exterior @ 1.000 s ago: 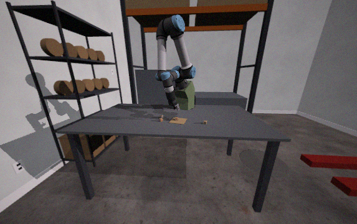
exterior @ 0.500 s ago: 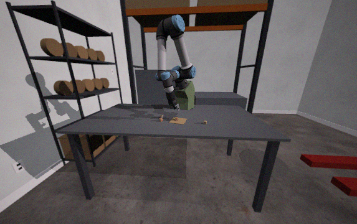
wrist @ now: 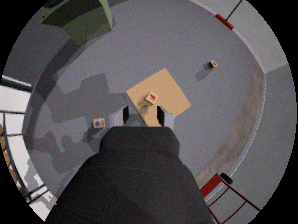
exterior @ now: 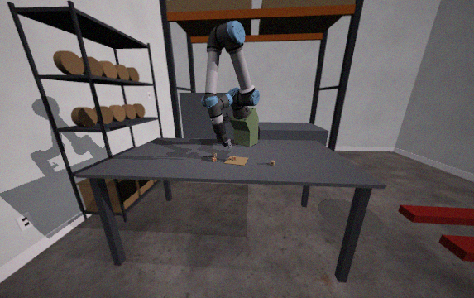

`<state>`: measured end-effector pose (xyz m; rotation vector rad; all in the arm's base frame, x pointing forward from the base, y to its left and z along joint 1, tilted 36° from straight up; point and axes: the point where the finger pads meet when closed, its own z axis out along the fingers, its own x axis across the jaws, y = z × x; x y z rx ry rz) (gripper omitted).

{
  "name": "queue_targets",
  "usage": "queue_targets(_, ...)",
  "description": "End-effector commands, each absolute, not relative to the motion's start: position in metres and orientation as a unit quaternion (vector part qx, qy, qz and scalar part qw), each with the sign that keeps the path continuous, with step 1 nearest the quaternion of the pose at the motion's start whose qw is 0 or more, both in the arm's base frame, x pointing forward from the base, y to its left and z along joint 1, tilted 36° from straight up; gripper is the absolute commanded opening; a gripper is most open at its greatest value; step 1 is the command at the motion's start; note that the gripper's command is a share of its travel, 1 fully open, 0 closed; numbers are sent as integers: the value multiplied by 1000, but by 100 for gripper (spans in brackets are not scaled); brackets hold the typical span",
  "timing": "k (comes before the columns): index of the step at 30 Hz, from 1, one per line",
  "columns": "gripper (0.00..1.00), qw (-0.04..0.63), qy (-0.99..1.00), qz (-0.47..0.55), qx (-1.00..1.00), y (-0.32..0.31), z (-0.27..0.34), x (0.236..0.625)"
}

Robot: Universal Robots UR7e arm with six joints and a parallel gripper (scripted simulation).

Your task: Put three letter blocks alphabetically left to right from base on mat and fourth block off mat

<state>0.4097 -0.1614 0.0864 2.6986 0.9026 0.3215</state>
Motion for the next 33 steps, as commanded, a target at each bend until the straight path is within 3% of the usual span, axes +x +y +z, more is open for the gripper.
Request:
queue_targets(1,100,138,313,111,933,-234,118,406)
queue_targets(33,100,139,313,111,933,-251,127,403)
